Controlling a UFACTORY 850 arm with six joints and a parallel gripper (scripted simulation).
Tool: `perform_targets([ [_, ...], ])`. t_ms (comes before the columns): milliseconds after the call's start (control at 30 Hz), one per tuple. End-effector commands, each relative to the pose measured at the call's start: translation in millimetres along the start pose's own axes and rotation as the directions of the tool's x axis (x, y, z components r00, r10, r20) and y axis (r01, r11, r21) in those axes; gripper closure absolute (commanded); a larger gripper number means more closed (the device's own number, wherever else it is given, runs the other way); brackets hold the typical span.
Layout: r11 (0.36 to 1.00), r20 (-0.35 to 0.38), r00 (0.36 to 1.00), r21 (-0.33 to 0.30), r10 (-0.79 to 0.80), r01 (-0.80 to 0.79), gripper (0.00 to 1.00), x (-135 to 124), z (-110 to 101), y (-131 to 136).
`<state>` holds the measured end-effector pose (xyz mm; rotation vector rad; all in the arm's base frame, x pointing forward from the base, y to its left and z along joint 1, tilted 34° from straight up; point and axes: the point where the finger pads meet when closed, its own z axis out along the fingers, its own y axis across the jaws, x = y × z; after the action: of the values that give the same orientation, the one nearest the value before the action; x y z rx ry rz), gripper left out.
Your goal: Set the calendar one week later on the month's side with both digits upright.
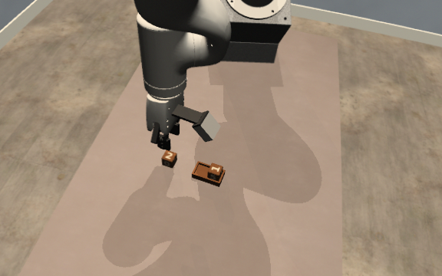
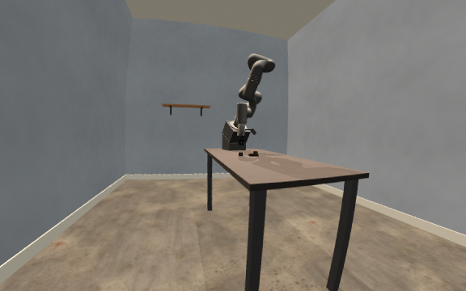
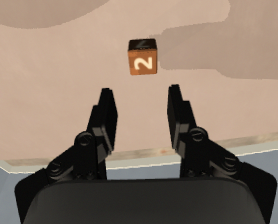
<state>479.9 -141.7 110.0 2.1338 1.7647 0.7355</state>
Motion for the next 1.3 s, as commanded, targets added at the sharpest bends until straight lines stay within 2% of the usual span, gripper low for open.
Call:
perform_targets([
  [0,1.000,0.000,1.000,-0.001,0.000,0.000,0.53,-0.1,-0.2,0.4],
  [833,1.000,-0.001,1.000,0.000,0.000,0.000,0.53,-0.1,3.3,0.5],
  [1267,1.000,-0.001,1.000,0.000,0.000,0.000,0.53,-0.3,18.6,1.1],
])
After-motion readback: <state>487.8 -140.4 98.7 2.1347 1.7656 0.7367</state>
